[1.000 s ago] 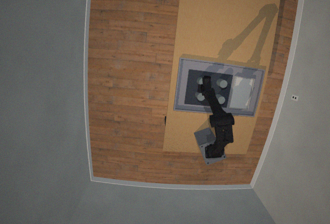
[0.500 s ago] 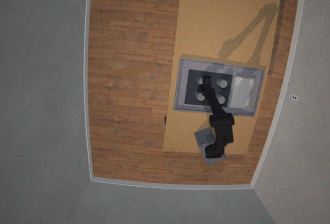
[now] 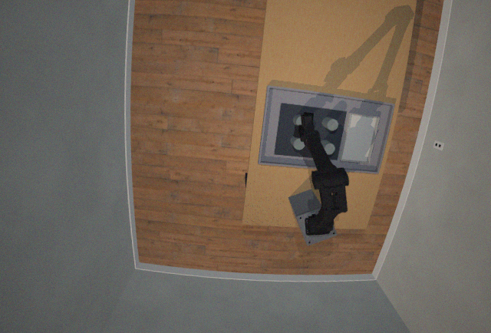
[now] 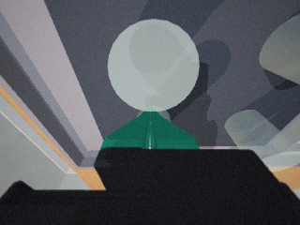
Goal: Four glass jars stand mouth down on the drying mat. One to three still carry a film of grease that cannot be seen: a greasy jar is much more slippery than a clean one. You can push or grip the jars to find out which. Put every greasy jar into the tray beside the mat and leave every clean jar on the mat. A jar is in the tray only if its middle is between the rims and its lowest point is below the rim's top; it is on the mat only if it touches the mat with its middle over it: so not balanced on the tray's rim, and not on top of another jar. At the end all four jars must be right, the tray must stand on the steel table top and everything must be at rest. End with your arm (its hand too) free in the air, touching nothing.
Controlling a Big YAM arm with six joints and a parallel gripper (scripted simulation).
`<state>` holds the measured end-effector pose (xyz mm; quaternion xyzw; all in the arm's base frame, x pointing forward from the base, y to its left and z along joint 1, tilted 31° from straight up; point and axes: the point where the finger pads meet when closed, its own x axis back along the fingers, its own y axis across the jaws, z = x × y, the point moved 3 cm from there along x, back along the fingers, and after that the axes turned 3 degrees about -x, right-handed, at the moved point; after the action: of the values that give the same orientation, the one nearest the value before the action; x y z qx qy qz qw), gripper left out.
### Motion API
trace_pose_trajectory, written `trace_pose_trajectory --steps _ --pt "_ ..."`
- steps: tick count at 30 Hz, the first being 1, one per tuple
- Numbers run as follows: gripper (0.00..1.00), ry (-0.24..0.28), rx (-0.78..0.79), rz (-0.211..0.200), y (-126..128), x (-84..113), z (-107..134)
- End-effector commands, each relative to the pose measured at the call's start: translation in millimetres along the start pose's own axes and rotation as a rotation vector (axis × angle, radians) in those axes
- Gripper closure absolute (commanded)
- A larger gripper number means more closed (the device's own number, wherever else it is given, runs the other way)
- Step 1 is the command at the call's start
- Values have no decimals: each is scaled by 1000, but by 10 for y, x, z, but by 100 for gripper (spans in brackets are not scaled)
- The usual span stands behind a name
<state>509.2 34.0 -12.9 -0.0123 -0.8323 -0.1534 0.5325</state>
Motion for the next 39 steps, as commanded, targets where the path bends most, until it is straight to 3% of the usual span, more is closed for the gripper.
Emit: trace_pose_trajectory --steps 1,39 --pt "100 -63 9 -16 45 -9 -385" --pt "100 -63 9 -16 48 -6 -430"
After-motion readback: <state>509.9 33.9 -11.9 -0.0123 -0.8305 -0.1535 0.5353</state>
